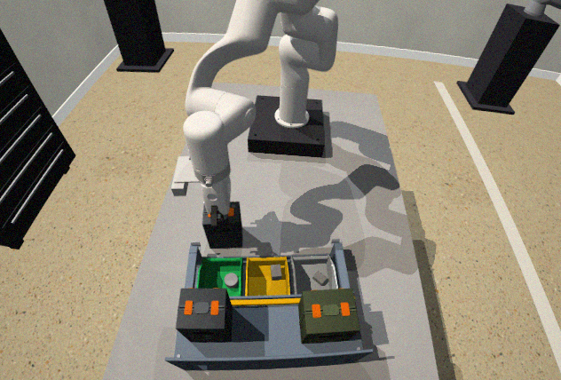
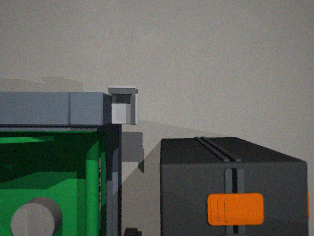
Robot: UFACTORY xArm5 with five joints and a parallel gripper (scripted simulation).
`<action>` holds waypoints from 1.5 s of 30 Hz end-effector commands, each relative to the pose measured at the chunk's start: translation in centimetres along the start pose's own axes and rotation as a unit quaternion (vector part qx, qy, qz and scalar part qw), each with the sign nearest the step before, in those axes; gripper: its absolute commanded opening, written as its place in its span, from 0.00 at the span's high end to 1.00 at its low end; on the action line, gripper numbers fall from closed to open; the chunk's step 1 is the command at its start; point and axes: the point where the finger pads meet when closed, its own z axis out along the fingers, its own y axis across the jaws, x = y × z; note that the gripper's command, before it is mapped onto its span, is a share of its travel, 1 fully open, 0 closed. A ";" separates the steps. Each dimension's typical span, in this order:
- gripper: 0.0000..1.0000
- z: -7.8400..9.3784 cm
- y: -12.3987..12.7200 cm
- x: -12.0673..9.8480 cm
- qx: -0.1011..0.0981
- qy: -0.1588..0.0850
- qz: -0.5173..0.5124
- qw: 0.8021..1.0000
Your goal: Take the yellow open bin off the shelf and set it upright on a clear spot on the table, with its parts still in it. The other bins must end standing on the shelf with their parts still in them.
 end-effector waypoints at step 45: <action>0.00 -0.2 -8.7 -9.3 0.001 0.003 0.000 1.000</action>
